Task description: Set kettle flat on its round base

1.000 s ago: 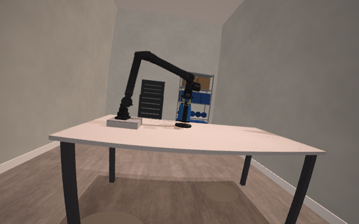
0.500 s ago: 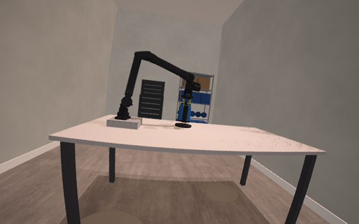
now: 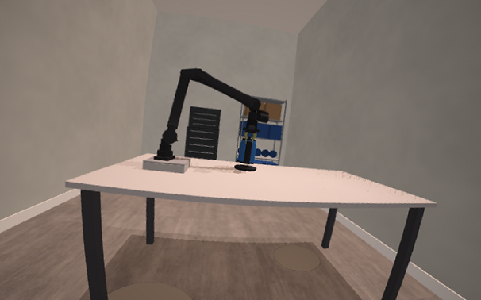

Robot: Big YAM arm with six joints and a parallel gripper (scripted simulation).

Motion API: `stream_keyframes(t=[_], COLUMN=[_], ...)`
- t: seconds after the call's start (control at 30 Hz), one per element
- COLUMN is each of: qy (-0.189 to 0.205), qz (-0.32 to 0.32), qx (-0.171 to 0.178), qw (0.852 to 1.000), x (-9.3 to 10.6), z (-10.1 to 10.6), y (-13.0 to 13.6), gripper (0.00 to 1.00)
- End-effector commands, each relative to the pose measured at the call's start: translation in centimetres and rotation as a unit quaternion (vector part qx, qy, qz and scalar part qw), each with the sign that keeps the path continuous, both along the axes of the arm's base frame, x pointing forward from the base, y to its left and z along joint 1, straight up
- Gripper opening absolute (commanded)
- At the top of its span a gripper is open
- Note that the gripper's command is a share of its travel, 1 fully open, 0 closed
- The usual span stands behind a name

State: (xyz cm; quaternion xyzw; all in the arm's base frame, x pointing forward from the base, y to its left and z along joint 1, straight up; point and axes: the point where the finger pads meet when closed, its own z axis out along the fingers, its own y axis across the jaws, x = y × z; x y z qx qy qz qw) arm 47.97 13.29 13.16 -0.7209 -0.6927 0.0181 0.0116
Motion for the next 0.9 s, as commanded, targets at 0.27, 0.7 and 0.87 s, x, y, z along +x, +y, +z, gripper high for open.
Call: stream_keyframes(t=[0.27, 0.7, 0.87], qy=[-0.053, -0.053, -0.053], qz=[-0.005, -0.004, -0.004], qx=[0.017, 0.017, 0.017], qw=[0.998, 0.998, 0.998], x=[2.6, 2.6, 2.6], z=[4.7, 4.7, 4.7], y=[1.56, 1.56, 1.56], gripper=[0.0, 0.0, 0.0])
